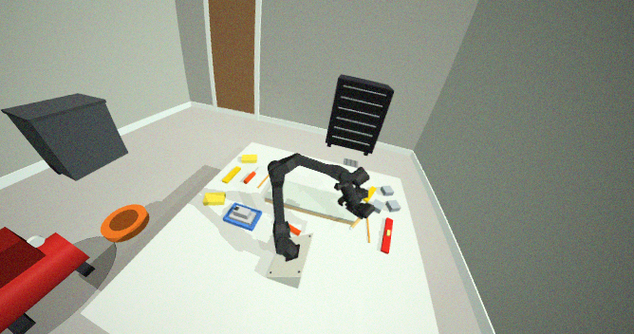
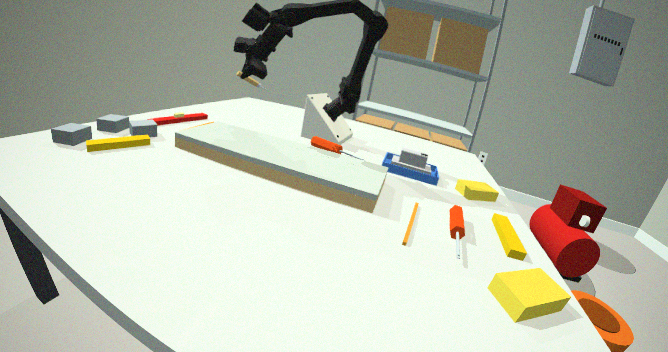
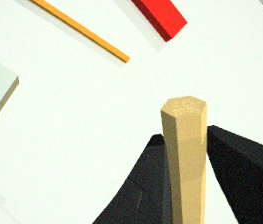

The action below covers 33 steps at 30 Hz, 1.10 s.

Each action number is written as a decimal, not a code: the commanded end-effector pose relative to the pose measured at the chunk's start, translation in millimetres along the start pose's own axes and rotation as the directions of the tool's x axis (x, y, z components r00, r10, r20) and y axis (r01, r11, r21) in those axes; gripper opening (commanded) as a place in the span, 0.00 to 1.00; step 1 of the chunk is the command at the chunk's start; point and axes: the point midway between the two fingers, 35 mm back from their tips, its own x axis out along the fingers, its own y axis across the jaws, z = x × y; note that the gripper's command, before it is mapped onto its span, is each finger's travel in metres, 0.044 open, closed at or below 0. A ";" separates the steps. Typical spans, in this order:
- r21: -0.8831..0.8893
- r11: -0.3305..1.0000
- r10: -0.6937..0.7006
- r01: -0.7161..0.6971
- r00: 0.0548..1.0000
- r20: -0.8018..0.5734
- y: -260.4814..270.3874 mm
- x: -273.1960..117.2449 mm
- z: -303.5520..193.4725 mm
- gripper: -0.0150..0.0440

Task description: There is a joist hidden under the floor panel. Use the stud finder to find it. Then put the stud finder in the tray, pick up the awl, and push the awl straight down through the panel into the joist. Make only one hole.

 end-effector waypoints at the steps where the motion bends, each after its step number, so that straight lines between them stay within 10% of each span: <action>1: 0.068 0.996 -0.060 0.055 0.996 0.069 -5.6 -9.8 -0.9 0.25; 33: 0.627 0.777 -0.433 0.057 0.771 0.466 -36.2 -63.3 -43.4 0.25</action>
